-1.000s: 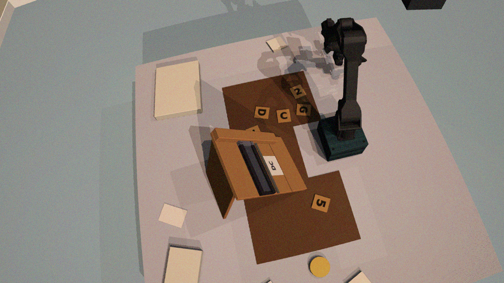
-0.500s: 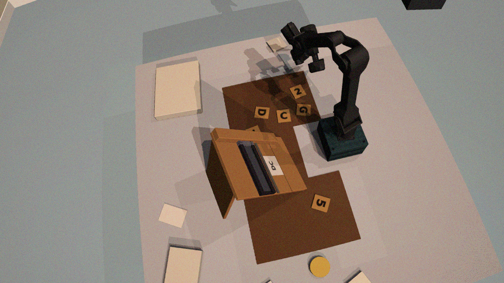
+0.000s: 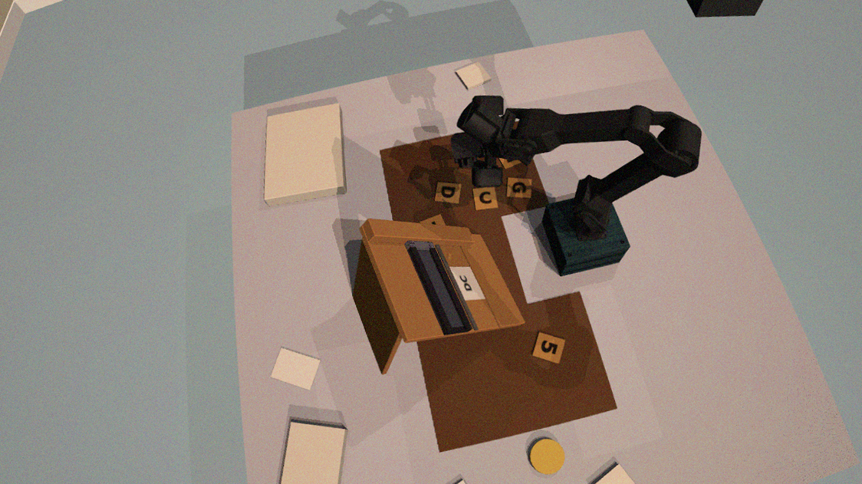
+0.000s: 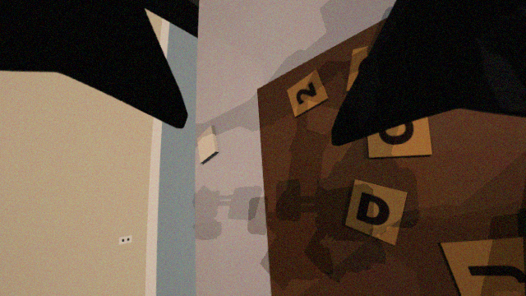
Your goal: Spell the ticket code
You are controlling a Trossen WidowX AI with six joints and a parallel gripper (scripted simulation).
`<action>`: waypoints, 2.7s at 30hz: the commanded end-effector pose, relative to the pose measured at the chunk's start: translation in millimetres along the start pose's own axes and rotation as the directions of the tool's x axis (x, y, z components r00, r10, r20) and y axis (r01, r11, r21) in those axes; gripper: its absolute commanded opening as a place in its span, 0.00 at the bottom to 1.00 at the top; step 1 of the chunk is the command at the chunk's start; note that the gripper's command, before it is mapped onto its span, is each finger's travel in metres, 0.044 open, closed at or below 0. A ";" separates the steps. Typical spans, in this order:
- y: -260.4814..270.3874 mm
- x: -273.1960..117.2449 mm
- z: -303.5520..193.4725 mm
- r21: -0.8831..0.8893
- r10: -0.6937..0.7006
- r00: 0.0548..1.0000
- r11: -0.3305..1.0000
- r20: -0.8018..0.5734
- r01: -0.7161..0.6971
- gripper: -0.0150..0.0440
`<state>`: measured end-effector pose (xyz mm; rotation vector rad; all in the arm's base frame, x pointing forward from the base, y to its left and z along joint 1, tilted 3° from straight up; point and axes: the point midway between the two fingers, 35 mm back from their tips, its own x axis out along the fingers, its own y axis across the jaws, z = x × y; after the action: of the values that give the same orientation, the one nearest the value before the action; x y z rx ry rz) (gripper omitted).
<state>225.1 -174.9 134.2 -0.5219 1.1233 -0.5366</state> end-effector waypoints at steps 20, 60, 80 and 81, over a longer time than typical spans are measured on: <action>190.2 -163.7 5.9 -0.092 0.650 0.459 0.630 0.606 -0.771 1.00; 88.0 -245.0 101.8 -0.982 0.940 0.317 0.071 0.124 0.174 1.00; 98.0 -266.6 93.2 -0.982 0.941 0.316 0.070 0.123 0.173 1.00; 99.9 -271.1 91.2 -0.982 0.941 0.315 0.071 0.123 0.173 1.00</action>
<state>243.9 71.4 284.0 -1.2168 0.3567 1.2634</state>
